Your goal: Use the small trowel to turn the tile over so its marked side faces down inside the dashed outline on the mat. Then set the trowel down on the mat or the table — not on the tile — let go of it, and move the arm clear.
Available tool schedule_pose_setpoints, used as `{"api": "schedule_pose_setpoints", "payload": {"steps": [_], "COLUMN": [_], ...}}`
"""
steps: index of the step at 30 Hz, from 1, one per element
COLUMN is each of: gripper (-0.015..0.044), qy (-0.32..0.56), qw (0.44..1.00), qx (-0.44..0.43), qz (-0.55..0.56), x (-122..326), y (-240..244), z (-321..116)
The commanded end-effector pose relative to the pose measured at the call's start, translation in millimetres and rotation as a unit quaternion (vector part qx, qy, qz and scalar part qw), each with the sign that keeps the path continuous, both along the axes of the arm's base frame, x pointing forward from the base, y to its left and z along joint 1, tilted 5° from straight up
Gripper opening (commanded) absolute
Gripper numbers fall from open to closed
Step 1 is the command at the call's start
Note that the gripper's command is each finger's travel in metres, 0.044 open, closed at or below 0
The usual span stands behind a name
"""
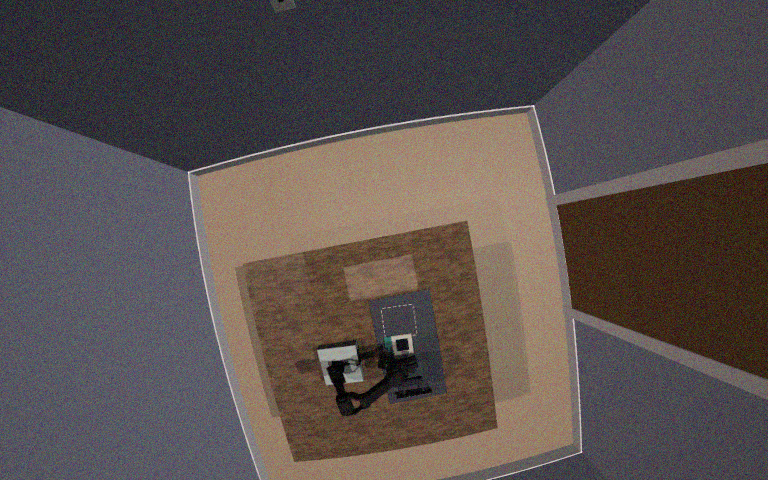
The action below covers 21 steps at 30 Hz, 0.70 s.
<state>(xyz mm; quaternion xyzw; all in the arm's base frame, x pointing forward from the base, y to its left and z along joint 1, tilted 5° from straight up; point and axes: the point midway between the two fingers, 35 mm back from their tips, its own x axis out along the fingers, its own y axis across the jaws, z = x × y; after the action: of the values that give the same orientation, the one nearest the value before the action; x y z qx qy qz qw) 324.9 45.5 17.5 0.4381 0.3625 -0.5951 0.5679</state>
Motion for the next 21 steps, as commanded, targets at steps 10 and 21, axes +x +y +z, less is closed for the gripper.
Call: {"api": "schedule_pose_setpoints", "payload": {"steps": [10,21], "gripper": [0.01,0.01], "qy": [-0.037,-0.065], "qw": [0.974,0.914], "qx": [0.052,0.086], "qz": [-0.219,-0.392], "x": [12,15], "y": [-51,-96], "z": [7,14]}}
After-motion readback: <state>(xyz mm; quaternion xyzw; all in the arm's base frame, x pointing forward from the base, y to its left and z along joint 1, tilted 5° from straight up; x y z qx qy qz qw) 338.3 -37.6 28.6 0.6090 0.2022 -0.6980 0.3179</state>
